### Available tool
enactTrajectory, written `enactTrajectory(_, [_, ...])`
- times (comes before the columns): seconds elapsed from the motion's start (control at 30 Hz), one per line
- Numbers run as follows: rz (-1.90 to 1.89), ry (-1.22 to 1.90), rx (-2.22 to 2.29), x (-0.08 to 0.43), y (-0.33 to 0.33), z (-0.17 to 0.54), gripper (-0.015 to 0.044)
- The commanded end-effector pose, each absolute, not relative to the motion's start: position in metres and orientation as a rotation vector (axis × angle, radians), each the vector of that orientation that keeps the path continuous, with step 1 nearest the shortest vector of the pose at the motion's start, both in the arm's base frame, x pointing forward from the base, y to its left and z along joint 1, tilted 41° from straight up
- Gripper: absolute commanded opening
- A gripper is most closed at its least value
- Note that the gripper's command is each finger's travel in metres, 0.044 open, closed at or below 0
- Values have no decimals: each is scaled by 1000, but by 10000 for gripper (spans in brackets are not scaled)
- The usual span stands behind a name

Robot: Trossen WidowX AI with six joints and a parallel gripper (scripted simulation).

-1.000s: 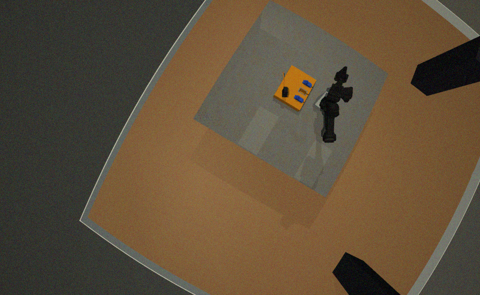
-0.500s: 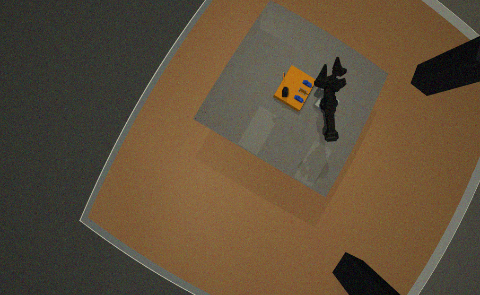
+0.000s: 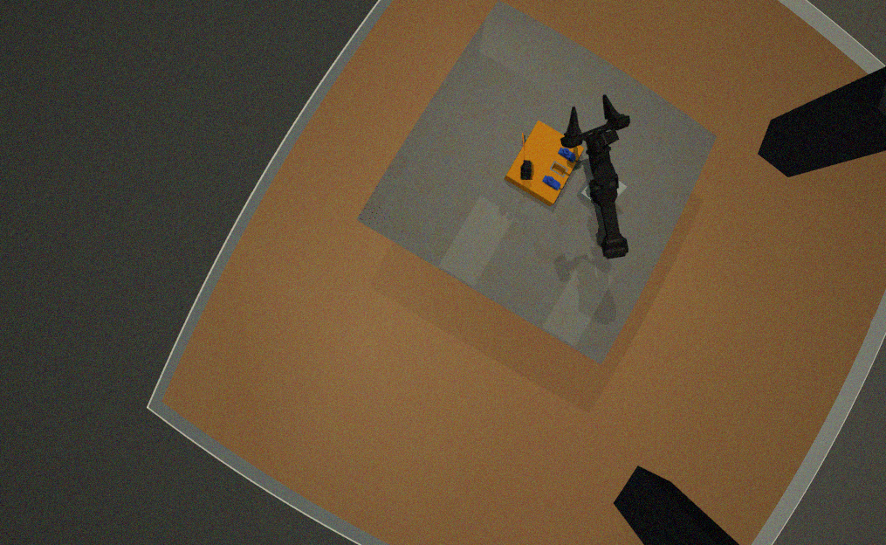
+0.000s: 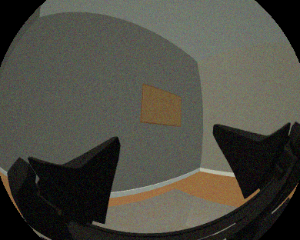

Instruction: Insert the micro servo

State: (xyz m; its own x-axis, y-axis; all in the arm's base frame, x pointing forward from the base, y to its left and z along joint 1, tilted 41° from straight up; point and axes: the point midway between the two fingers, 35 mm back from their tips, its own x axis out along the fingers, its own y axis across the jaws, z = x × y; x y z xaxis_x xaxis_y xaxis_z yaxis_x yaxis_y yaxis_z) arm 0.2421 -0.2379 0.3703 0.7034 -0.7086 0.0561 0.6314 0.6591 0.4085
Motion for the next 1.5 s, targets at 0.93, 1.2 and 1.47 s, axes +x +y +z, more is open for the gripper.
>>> enactTrajectory(0.93, [-252,559,-268,325,-184,258,440])
enactTrajectory(1.2, [-49,674,-420,334,-163,233,440])
enactTrajectory(1.47, [179,751,-566,339,-140,209,440])
